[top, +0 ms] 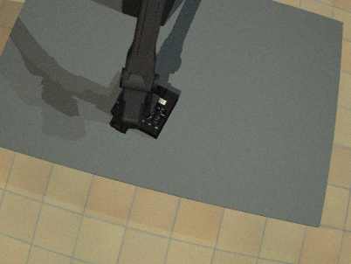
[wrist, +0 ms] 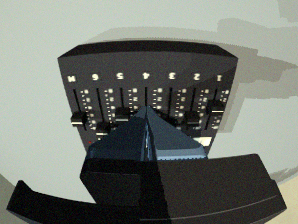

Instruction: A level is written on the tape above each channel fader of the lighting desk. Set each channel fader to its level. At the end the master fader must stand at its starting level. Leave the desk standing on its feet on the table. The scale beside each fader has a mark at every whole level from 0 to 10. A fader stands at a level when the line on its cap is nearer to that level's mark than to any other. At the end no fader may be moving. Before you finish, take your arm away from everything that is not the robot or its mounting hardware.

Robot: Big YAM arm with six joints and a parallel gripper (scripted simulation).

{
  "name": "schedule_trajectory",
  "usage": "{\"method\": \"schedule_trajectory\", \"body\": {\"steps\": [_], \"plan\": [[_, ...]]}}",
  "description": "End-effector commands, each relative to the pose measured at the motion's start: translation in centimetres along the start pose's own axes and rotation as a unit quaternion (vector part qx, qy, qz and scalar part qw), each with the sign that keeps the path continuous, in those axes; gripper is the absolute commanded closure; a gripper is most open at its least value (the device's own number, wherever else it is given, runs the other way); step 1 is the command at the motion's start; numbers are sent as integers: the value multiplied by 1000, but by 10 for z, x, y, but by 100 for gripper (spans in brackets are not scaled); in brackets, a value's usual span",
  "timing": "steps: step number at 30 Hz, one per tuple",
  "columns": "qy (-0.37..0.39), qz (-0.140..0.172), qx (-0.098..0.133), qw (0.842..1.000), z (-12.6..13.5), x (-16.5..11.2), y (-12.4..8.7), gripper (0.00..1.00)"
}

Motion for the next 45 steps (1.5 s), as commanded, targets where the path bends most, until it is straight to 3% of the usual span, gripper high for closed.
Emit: {"method": "schedule_trajectory", "body": {"steps": [1,30,37,45], "plan": [[-3,-26,10,1000,11,14,-17,100],[-4,-29,11,1000,12,16,-17,100],[-1,-14,4,1000,7,10,1,100],[-1,-18,6,1000,9,13,3,100]]}}
Point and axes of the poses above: the point where the finger pads meet when closed, its own y axis out along the fingers, its own z axis across the jaws, x = y × z, the point moved 1 cm from there along -y, back along the fingers, and after that the axes turned 3 degrees about y, right-handed, at the moved point
